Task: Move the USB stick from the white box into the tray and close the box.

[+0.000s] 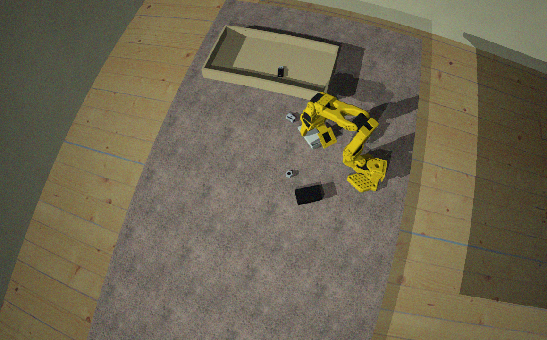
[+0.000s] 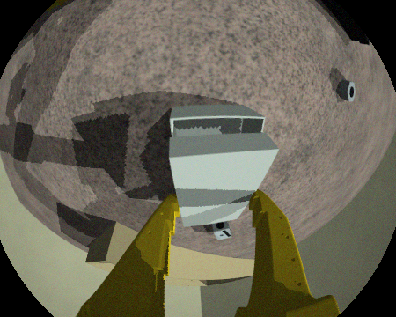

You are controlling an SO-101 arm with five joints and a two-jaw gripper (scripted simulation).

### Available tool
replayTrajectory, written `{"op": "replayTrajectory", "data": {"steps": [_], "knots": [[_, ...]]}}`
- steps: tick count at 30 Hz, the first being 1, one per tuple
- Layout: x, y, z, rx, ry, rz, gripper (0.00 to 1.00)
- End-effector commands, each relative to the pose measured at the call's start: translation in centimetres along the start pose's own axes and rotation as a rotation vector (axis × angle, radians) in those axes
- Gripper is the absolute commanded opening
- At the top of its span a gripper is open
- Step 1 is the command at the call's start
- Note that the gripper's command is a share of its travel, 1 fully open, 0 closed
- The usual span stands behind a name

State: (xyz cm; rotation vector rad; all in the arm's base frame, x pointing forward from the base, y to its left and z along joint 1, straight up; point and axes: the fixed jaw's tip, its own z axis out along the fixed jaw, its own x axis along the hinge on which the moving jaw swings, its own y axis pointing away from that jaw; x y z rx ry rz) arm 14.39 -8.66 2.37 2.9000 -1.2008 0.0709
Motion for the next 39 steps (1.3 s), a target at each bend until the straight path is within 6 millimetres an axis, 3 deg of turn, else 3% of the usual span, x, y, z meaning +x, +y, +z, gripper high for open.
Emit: {"op": "replayTrajectory", "data": {"steps": [1, 39], "knots": [[-0.6, -0.07, 0.92, -0.016, -0.043, -0.002, 0.22], [-0.6, -0.07, 0.92, -0.016, -0.043, -0.002, 0.28]]}}
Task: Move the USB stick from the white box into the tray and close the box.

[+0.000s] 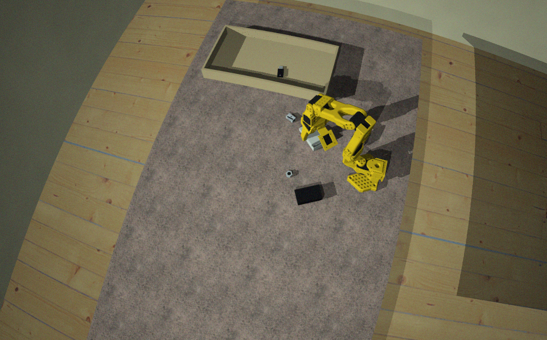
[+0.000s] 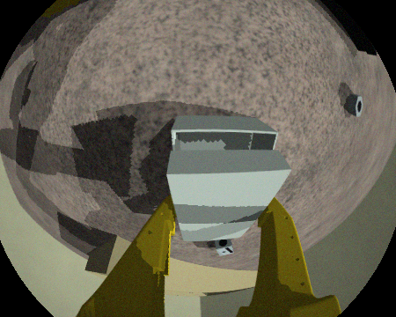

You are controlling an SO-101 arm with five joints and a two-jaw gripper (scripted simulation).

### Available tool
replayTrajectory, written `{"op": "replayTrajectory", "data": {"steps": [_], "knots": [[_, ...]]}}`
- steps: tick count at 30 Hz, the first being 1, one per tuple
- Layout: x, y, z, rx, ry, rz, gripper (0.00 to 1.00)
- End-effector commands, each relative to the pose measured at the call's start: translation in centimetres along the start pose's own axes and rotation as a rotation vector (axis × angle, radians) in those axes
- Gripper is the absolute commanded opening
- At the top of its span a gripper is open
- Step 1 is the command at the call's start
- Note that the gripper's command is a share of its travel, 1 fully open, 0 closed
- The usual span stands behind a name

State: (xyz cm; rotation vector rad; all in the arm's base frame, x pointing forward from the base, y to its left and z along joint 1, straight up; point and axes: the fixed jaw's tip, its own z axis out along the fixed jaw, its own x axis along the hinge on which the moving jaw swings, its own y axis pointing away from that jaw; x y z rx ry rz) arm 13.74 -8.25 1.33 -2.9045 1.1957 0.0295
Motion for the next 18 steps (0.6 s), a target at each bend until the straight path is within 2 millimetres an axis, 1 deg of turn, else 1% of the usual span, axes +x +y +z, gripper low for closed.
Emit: {"op": "replayTrajectory", "data": {"steps": [1, 18], "knots": [[0.2, -0.24, -0.1, 0.007, 0.017, 0.003, 0.28], [0.22, -0.26, -0.2, 0.007, 0.017, 0.003, 0.29]]}}
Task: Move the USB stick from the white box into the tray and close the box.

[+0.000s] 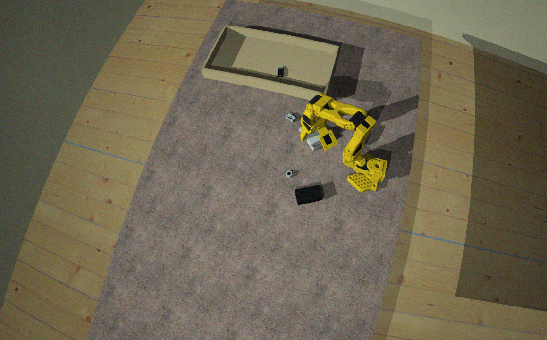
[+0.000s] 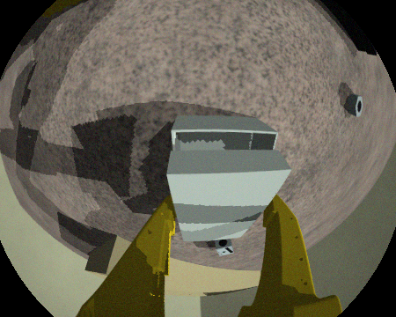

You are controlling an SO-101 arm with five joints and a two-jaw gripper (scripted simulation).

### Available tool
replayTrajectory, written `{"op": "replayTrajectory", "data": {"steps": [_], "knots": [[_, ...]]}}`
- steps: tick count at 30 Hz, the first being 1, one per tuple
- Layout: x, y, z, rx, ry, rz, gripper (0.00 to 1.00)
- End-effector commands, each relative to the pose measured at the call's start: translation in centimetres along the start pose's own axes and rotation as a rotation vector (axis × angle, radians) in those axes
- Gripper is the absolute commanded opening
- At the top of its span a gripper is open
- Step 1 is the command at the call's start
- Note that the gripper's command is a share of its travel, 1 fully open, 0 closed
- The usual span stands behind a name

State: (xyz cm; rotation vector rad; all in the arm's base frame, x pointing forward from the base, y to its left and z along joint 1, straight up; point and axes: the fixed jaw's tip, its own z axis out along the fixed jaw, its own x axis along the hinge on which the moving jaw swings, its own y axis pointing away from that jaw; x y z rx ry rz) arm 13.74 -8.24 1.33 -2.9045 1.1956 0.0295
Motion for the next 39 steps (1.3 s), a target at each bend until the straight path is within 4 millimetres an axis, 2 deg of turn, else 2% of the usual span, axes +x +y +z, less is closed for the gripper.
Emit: {"op": "replayTrajectory", "data": {"steps": [1, 11, 26, 39], "knots": [[0.2, -0.3, -0.2, 0.007, 0.017, 0.003, 0.29], [0.4, -0.4, -1.2, 0.007, 0.017, 0.003, 0.29], [0.5, -0.6, -4.2, 0.007, 0.017, 0.003, 0.29], [0.4, -0.6, -5.3, 0.007, 0.017, 0.003, 0.29]]}}
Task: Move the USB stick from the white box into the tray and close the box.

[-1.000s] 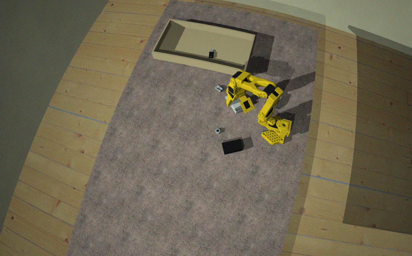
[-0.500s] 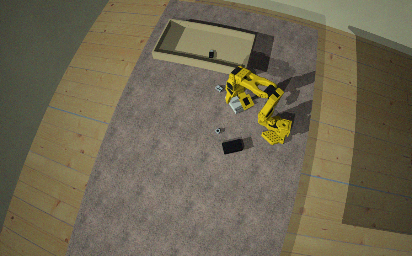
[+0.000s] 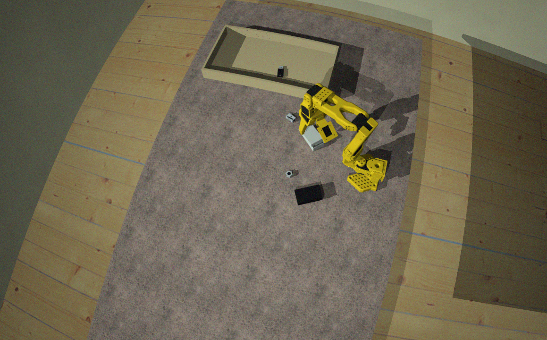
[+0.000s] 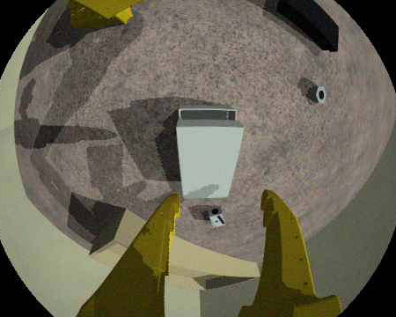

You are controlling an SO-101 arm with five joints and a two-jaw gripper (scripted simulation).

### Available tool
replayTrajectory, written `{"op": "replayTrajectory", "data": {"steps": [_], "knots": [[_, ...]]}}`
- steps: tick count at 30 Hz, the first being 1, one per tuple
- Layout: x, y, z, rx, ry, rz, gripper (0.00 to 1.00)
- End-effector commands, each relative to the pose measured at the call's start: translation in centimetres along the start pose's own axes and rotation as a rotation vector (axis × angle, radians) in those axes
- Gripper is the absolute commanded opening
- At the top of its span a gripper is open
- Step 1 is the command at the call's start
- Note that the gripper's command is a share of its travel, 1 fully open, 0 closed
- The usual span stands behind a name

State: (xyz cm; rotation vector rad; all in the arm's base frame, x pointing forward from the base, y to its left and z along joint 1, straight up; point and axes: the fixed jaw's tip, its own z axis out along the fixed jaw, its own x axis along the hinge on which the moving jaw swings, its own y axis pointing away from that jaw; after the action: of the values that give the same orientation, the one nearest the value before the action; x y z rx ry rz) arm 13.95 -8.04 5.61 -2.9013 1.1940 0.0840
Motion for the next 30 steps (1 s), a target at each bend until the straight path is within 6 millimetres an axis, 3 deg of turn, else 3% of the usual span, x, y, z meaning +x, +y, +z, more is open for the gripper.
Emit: {"op": "replayTrajectory", "data": {"steps": [1, 30], "knots": [[0.38, -0.31, -1.09, 0.017, 0.051, 0.003, 0.29], [0.36, -0.17, -1.46, 0.017, 0.05, 0.003, 0.29]]}}
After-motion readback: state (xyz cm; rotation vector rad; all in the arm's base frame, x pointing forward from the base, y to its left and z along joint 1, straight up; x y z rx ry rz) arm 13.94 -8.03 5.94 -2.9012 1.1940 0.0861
